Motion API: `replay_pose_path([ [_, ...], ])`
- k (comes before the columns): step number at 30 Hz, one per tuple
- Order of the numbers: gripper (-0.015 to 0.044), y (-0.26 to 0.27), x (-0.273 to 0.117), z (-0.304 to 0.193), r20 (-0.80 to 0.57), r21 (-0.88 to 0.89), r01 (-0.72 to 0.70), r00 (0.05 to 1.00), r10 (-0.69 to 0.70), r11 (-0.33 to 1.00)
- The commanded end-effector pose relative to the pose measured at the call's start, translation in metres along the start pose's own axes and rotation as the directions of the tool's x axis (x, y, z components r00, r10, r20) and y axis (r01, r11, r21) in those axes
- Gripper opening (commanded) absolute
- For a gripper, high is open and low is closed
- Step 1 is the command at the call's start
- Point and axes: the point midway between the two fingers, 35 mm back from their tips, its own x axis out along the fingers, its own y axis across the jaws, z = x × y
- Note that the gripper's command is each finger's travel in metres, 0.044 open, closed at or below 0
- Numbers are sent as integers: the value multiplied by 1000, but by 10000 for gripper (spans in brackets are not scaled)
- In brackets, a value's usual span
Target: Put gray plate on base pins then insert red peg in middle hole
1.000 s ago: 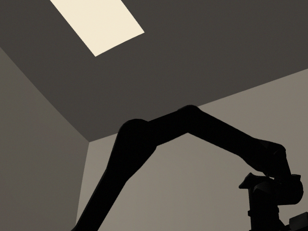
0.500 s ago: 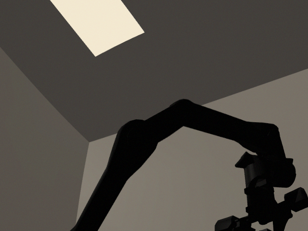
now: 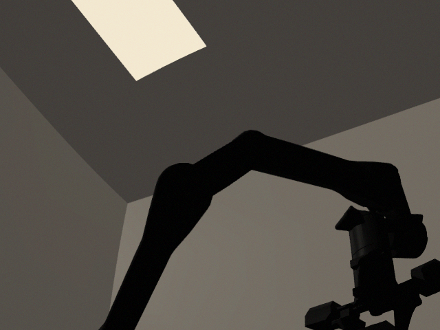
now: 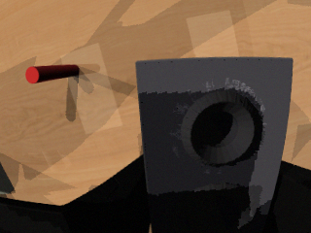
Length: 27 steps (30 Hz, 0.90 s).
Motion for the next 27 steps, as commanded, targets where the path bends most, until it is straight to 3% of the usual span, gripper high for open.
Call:
replay_pose_path([
  [1, 0, -3, 4, -10, 3, -23, 4, 1000, -4, 1000],
  [27, 0, -17, 47, -83, 4, -150, -2, 1000, 3, 989],
])
